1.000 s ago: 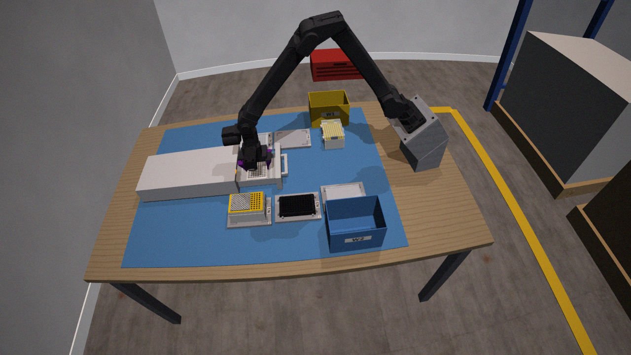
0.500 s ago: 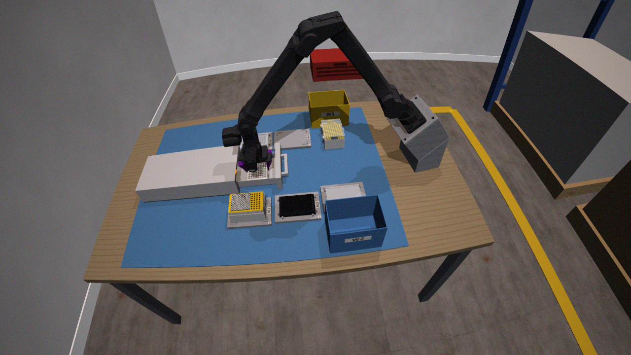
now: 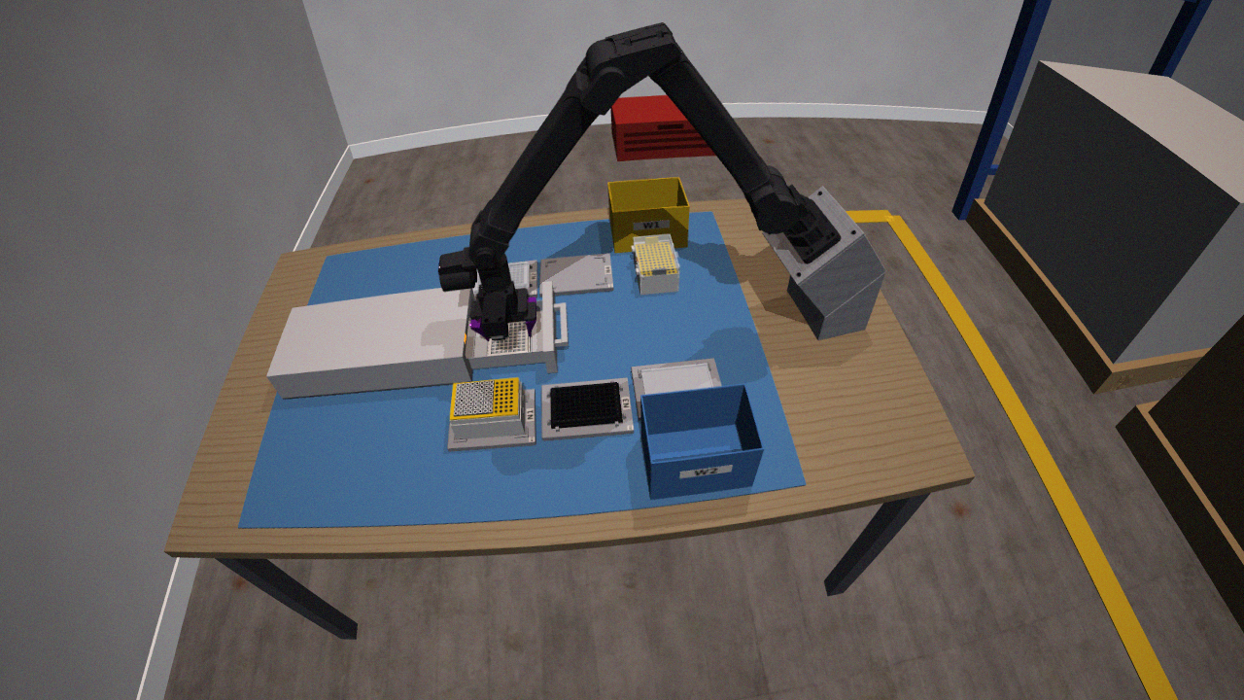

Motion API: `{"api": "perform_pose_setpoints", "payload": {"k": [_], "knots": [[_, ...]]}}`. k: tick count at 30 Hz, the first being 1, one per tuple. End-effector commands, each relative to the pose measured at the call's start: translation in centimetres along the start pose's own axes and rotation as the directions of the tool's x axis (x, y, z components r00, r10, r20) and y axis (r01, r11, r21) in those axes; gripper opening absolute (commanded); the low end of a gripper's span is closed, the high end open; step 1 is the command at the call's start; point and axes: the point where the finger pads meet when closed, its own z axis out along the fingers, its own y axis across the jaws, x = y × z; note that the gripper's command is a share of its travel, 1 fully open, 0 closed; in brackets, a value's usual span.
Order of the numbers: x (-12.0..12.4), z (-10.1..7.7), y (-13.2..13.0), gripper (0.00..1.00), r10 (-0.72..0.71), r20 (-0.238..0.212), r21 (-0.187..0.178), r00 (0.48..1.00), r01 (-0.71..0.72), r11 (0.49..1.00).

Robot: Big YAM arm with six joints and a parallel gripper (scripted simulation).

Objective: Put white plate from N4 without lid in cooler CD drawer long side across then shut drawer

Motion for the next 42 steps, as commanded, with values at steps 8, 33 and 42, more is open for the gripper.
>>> {"api": "perform_pose_setpoints", "payload": {"k": [8, 33, 42], "knots": [[-0.75, -0.03, -2.50, 0.00, -0.005, 0.007, 0.044, 1.000, 0.005, 0.999], [-0.78, -0.03, -2.39, 0.00, -0.004, 0.007, 0.032, 1.000, 0.004, 0.999], [-0.81, -0.03, -2.39, 0.00, -0.004, 0.007, 0.032, 1.000, 0.004, 0.999]]}}
